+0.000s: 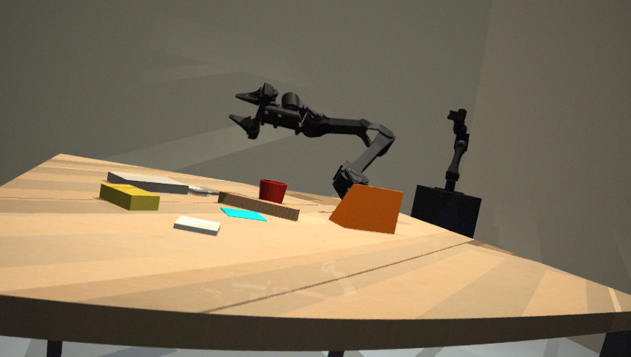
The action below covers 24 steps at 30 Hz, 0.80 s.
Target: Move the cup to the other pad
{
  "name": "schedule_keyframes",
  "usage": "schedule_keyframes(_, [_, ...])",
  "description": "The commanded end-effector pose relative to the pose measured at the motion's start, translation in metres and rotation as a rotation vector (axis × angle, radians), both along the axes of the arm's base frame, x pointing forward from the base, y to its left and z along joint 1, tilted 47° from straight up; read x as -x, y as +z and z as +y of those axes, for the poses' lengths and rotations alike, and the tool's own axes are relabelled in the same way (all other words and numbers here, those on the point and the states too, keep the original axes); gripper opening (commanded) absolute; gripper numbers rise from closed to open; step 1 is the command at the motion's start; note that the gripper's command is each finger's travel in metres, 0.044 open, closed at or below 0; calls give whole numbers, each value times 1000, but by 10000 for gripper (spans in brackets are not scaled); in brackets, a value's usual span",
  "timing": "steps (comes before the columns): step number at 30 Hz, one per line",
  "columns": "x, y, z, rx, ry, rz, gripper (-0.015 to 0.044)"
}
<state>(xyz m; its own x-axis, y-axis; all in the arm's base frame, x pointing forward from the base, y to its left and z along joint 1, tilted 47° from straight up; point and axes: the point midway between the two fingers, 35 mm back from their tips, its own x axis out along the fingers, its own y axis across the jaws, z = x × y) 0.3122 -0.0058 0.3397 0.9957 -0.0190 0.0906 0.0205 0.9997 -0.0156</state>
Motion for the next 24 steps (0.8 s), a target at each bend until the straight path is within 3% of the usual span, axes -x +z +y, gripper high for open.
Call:
schedule_keyframes(1, [-2,-4,1,2,0,20,374])
schedule_keyframes(5, [-21,-87,21,89,0,419,269])
schedule_keyframes(10, [-7,-164,40,273,19,814,148])
schedule_keyframes(18, [59,-237,47,776,83,1399,148])
schedule_keyframes(24, [108,-234,37,1393,164,1790,148])
